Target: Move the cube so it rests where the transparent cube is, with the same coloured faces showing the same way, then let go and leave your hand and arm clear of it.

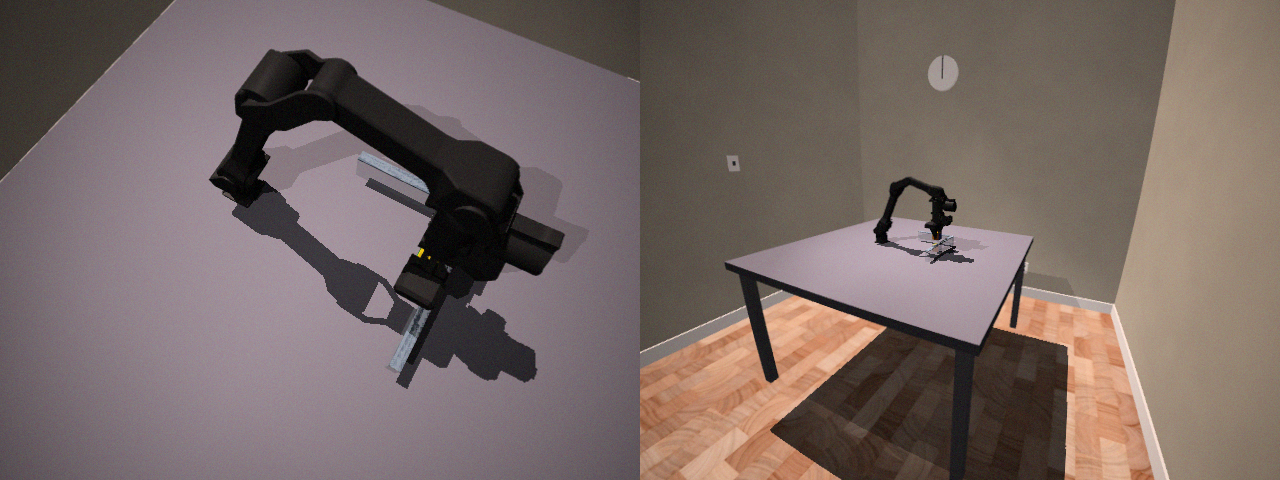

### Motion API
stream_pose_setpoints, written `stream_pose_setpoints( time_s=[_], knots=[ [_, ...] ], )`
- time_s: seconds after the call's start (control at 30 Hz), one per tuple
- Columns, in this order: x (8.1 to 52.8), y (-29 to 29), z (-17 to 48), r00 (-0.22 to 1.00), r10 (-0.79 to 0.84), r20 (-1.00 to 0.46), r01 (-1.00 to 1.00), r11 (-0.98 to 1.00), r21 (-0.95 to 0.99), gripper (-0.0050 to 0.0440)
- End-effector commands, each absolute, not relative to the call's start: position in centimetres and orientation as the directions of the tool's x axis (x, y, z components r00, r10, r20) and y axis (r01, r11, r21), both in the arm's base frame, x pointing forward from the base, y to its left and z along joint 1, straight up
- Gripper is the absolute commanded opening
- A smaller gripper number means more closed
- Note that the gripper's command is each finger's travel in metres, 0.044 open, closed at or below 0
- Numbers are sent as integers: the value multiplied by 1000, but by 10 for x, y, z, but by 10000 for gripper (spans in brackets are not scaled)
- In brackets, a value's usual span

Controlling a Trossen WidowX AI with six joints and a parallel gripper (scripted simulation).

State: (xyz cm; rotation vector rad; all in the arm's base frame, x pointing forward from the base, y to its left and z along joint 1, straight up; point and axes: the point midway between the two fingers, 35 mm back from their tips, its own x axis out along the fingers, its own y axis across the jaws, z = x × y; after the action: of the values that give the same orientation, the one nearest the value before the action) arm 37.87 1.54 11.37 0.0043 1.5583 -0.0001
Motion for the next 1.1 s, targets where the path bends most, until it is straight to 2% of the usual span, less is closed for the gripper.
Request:
stream_pose_setpoints(
  time_s=[0.0,1.07],
  knots=[
    [378,15,117,25,1,-1000,0,1000,1,0],
    [381,15,74,25,1,-1000,0,1000,1,0]
  ],
)
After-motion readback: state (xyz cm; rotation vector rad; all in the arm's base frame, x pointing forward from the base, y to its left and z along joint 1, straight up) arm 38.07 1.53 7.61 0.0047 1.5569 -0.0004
